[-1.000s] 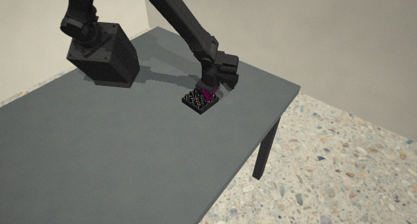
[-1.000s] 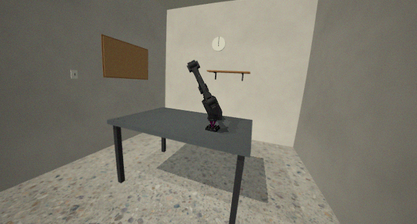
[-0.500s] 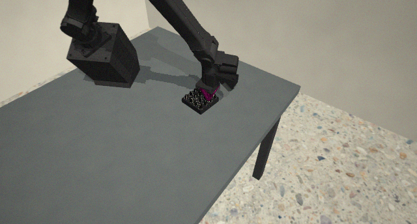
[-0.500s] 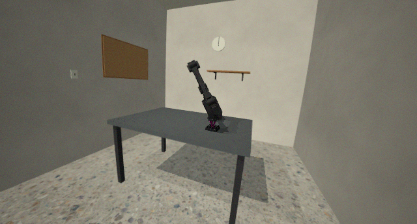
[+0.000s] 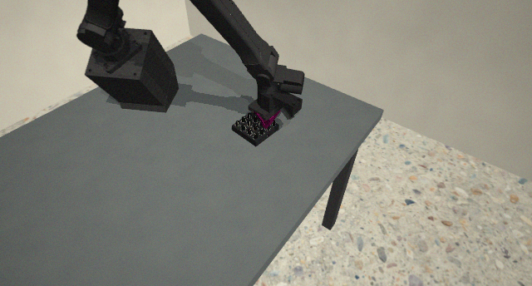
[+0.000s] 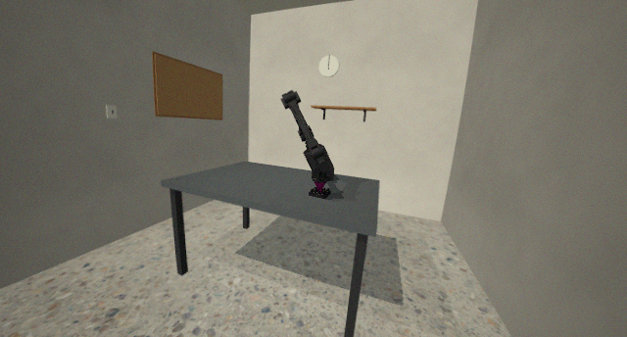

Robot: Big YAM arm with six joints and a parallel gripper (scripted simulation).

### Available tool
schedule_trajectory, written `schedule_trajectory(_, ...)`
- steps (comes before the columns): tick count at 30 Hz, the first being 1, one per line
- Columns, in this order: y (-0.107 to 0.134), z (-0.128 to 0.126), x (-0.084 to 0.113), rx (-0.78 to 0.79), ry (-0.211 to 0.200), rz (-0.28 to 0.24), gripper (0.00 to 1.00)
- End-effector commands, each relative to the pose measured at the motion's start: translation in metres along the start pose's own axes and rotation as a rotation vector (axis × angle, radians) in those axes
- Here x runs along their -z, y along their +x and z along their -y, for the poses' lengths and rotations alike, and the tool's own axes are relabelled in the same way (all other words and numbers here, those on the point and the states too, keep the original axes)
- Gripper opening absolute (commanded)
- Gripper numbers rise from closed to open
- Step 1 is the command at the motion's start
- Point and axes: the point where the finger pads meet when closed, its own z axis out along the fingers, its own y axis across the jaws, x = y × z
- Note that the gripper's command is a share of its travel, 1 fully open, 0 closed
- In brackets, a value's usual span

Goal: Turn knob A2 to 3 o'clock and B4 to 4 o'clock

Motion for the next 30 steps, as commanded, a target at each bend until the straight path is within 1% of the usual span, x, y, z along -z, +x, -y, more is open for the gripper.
schedule_trajectory(1,-0.0271,-0.0074,0.0139,-0.149,-0.027,0.052,0.08)
schedule_trajectory(6,-0.0271,-0.0073,0.0138,-0.242,-0.029,0.051,0.08)
schedule_trajectory(8,-0.0271,-0.0073,0.0138,-0.242,-0.029,0.051,0.08)
schedule_trajectory(14,-0.027,-0.0073,0.0138,-0.326,-0.031,0.049,0.08)
schedule_trajectory(30,-0.027,-0.0073,0.0138,-0.34,-0.031,0.049,0.08)
